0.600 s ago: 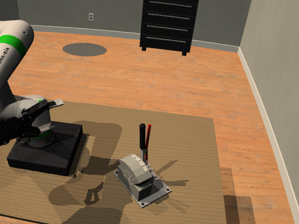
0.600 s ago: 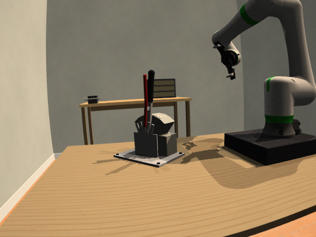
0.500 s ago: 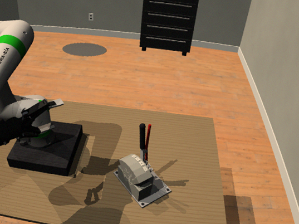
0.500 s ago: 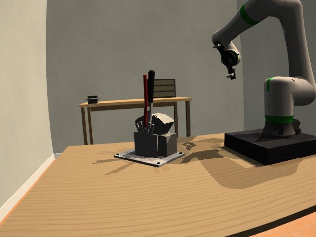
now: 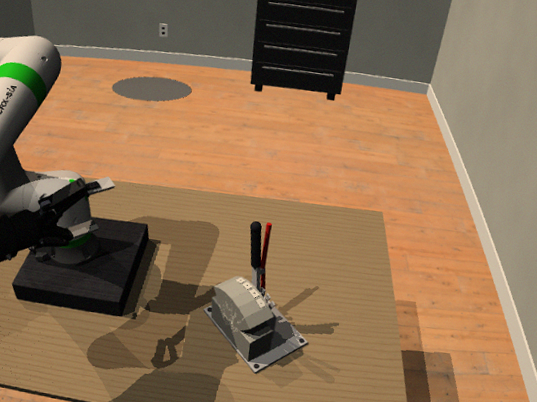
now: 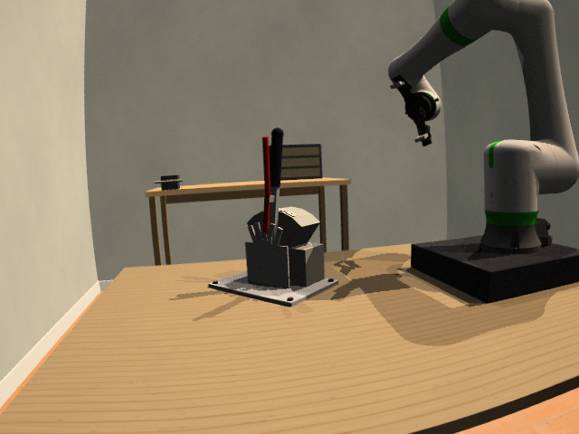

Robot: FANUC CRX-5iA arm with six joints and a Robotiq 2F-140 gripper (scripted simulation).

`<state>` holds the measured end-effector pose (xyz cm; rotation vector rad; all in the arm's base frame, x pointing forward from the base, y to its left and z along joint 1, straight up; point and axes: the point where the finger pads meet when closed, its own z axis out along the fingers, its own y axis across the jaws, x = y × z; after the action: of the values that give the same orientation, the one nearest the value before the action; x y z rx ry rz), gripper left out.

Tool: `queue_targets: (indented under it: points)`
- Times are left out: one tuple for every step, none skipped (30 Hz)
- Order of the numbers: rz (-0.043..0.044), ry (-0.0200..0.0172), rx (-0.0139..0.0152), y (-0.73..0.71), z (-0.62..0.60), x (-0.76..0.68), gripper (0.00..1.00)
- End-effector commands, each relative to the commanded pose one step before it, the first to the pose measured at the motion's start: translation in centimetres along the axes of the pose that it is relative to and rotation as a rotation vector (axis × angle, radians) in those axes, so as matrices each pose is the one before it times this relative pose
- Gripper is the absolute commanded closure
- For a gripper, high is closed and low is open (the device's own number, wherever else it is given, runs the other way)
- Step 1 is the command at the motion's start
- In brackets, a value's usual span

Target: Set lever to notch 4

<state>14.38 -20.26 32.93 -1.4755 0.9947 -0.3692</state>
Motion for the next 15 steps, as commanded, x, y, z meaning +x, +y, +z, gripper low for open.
queue_targets:
  points:
    - [-0.00213, -0.00076, -0.00189, 0.005, 0.006, 0.017, 0.0]
    - [-0.00447, -0.00209, -0.00383, 0.03, 0.027, 0.034, 0.0]
    - [-0.00831, -0.00391, -0.00707, 0.055, 0.049, 0.063, 0.0]
    - [-0.01309, -0.00621, -0.01102, 0.086, 0.076, 0.099, 0.0]
    - [-0.01868, -0.00895, -0.01547, 0.12, 0.107, 0.141, 0.0]
    - [-0.02497, -0.01214, -0.02023, 0.157, 0.138, 0.187, 0.0]
    - [-0.03187, -0.01576, -0.0251, 0.194, 0.17, 0.237, 0.0]
    - [-0.03931, -0.01981, -0.02988, 0.23, 0.2, 0.291, 0.0]
    - [-0.04721, -0.02427, -0.03436, 0.265, 0.226, 0.35, 0.0]
    - [-0.0555, -0.02909, -0.03836, 0.297, 0.247, 0.412, 0.0]
    - [-0.06408, -0.03419, -0.0417, 0.327, 0.26, 0.48, 0.0]
    - [0.0, 0.0, 0.0, 0.0, 0.0, 0.0, 0.0]
    - [-0.07146, -0.03873, -0.0433, 0.354, 0.266, 0.555, 0.0]
    - [-0.00138, -0.00074, -0.00093, 0.0, 0.0, 0.0, 0.0]
    - [0.0, 0.0, 0.0, 0.0, 0.0, 0.0, 0.0]
